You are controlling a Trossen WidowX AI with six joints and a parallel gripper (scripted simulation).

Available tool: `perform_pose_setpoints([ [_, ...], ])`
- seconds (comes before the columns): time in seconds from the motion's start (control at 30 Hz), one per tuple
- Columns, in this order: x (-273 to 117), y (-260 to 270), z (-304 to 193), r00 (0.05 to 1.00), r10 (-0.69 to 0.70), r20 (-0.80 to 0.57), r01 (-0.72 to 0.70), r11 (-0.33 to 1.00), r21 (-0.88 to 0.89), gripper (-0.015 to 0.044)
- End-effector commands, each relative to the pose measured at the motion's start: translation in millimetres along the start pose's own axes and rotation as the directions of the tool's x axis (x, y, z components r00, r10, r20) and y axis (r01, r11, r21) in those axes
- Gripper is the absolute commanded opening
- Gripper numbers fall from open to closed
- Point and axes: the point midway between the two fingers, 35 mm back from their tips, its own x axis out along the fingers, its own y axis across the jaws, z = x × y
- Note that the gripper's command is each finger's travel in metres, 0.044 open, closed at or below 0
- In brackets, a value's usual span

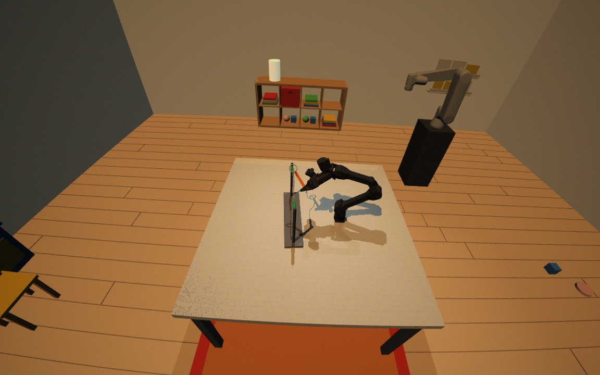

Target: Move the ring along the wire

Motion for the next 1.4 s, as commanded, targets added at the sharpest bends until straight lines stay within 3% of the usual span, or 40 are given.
perform_pose_setpoints([
  [0.0, -1, -3, 2, 0.999, -0.040, 0.007, 0.040, 0.997, -0.072, -0.0150],
  [0.67, -2, -21, 6, 0.975, -0.212, 0.064, 0.221, 0.909, -0.354, -0.0150],
  [1.37, -7, -39, 16, 0.915, -0.359, 0.181, 0.392, 0.693, -0.605, -0.0150],
])
